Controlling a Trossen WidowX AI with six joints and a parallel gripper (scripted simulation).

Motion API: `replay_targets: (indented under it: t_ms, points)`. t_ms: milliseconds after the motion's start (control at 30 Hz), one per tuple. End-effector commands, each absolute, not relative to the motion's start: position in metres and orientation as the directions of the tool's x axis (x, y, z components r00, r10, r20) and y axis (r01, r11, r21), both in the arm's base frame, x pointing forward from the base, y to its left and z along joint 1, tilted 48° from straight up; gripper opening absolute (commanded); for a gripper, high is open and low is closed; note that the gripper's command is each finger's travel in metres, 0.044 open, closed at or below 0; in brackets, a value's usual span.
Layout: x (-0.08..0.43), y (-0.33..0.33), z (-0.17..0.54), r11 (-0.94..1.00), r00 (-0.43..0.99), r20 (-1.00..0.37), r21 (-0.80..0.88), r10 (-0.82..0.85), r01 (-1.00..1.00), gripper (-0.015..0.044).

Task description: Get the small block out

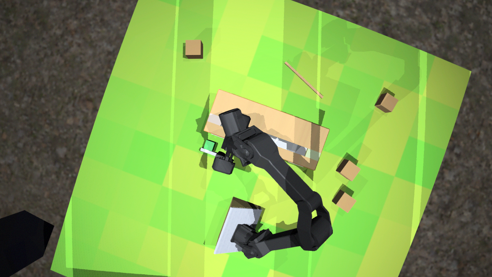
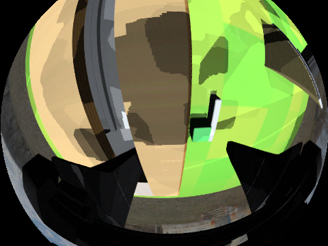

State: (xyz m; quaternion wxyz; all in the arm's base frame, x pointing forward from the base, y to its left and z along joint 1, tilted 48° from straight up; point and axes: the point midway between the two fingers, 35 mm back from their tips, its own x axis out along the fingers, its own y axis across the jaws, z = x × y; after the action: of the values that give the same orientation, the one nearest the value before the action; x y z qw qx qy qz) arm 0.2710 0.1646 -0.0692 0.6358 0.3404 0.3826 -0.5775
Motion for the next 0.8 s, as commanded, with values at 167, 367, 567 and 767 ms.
replay_targets:
  t_ms: [167, 367, 567, 767]
  points:
    - [0.270, 0.190, -0.044, 0.119, 0.065, -0.887, 0.012, -0.457, 0.993, 0.0400]
    - [0.258, 0.203, -0.052, 0.540, 0.111, -0.869, -0.195, -0.482, 0.819, 0.0285]
    - [0.252, 0.209, -0.057, 0.831, 0.159, -0.839, -0.457, -0.521, 0.317, 0.0285]
    - [0.247, 0.214, -0.062, 0.747, 0.211, -0.805, -0.593, -0.554, -0.301, 0.0285]
